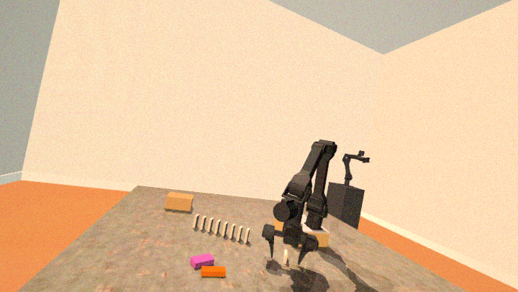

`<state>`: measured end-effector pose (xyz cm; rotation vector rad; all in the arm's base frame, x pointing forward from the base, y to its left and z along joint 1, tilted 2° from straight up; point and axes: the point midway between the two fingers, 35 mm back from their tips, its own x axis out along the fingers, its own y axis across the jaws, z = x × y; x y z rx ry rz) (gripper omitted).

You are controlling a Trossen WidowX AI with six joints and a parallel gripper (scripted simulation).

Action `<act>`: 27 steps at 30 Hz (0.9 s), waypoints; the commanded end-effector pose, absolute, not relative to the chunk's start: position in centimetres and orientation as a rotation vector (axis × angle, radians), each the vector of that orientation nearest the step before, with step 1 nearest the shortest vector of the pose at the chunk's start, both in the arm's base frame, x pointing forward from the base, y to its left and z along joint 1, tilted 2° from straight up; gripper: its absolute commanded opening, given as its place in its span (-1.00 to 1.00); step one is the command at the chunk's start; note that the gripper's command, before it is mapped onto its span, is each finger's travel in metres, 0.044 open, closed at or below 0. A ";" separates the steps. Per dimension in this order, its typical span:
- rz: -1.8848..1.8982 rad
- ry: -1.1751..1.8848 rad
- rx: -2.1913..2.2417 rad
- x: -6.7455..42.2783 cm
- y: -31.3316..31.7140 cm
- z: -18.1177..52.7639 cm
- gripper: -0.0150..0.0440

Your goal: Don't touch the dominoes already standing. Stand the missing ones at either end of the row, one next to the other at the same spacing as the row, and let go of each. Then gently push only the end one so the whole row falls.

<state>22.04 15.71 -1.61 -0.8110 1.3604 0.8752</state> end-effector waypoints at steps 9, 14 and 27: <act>0.871 1.360 -0.807 22.0 15.7 -1.8 0.20; 0.871 1.360 -0.807 22.0 15.7 -1.8 -0.25; 0.871 1.360 -0.807 22.1 15.6 1.1 -0.41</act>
